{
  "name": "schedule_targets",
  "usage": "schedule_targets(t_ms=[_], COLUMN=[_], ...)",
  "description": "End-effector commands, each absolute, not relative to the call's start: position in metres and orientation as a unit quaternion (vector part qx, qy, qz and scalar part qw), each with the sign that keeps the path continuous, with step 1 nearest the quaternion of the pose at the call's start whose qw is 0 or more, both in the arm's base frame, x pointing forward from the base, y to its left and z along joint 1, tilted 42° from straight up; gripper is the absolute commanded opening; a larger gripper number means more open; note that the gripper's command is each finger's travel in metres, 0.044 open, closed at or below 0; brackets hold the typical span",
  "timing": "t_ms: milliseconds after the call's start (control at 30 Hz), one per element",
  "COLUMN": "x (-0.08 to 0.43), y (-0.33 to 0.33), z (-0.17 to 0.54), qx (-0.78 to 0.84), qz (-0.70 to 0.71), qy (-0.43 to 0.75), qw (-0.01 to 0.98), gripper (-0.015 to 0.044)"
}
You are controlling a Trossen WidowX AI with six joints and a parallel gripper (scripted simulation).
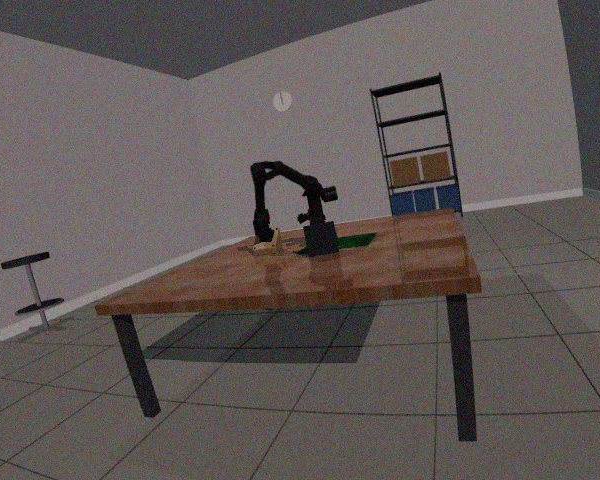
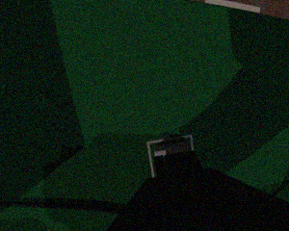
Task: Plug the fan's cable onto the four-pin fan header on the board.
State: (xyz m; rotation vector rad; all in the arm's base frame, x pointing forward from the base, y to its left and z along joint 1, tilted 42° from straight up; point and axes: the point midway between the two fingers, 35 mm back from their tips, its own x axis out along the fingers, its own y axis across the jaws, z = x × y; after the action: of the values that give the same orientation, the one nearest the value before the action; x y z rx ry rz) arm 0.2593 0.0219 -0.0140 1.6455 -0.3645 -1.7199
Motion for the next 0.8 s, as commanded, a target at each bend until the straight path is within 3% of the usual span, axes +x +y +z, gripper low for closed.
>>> schedule_targets(t_ms=[0,167,500,767], x=[0.26,0.26,0.26,0.256], y=[0.019,0.016,0.019,0.056], z=[-0.016,-0.019,-0.017,0.024], qx=[0.637,0.637,0.638,0.638], qz=[-0.666,-0.666,-0.666,-0.666], qy=[-0.143,-0.143,-0.141,-0.142], qw=[0.36,0.36,0.36,0.359], gripper=[0.0,0.0,0.026,0.026])
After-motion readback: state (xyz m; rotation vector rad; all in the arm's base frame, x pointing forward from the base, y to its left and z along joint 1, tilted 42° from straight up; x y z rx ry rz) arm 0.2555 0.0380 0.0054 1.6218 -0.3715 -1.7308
